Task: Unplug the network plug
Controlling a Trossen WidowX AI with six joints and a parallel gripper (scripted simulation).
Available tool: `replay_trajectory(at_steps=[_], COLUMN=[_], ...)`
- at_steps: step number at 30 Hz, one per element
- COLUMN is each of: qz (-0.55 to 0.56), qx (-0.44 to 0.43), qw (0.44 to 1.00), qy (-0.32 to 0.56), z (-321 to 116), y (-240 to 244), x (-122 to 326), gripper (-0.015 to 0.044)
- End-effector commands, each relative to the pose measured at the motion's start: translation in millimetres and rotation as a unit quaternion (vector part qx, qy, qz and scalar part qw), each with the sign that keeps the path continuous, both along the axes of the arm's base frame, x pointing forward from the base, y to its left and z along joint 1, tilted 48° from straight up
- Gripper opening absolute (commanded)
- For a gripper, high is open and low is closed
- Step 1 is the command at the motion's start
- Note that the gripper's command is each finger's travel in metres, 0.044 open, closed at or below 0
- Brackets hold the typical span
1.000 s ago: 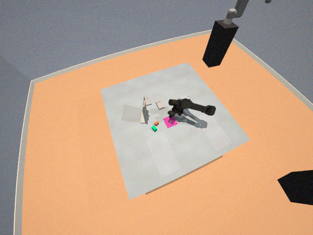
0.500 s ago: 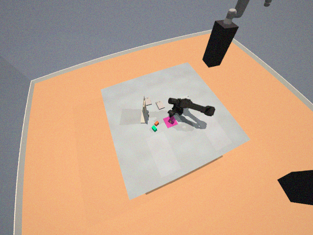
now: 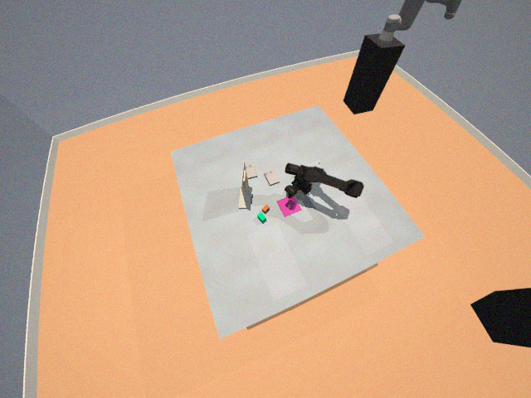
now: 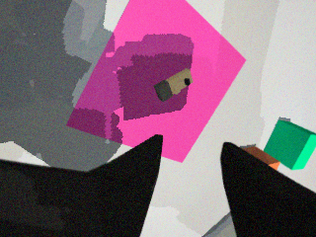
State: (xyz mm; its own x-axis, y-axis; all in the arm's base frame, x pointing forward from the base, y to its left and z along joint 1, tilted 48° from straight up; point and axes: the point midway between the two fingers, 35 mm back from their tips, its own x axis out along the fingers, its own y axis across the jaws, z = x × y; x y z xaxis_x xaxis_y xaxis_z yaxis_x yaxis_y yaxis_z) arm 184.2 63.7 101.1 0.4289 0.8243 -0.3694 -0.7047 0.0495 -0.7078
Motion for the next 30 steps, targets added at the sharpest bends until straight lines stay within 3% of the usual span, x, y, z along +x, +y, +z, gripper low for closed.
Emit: replay_trajectory(at_steps=[1, 30], qz=[0.001, 0.003], qx=[0.001, 0.010], qw=[1.000, 1.000], qy=[-0.004, -0.007], z=[3.5, 20.3], y=[-2.4, -16.6], x=[1.2, -0.4], gripper=[0.0156, 0.0156])
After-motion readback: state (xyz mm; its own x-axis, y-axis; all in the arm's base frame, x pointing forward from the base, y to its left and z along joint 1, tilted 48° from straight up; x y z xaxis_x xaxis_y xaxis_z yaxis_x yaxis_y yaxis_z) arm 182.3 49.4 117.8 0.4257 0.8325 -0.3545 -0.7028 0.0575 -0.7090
